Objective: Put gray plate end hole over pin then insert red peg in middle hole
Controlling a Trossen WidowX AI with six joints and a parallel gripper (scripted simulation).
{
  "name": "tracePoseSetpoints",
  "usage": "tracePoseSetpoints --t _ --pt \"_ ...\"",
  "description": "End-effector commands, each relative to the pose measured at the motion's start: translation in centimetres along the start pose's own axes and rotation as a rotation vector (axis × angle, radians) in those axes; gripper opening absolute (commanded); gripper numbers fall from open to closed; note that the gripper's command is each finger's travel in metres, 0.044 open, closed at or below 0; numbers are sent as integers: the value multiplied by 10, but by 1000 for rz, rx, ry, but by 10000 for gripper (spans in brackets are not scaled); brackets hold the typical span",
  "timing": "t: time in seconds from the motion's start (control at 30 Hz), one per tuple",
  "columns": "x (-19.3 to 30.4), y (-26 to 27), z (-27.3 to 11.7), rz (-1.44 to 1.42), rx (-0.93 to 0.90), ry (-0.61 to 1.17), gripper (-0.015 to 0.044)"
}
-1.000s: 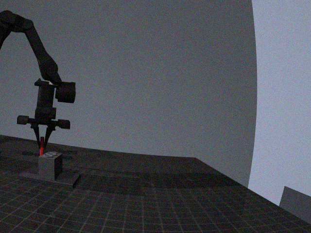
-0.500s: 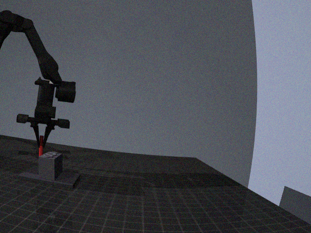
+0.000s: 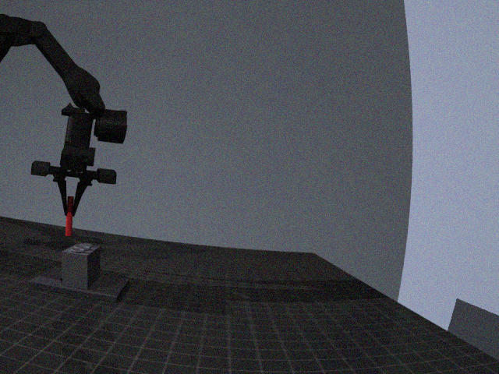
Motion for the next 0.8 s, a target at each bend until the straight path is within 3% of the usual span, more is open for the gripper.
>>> tracePoseSetpoints --t 0.0,0.2,0.77 --pt "0 2 -14 5 -13 2 0" --pt "0 2 -34 5 -13 2 0" --pt "-33 16 -25 -8 -9 0 0"
Point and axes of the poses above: the point midway between the two fingers, 35 mm back from their tips, its own z axis out along the fingers, its own y axis across the jaws, x = y × z, the point moved 5 cm from there along -z, back along the fingers, and after that the axes turned 3 degrees about z, right-handed, at the moved point
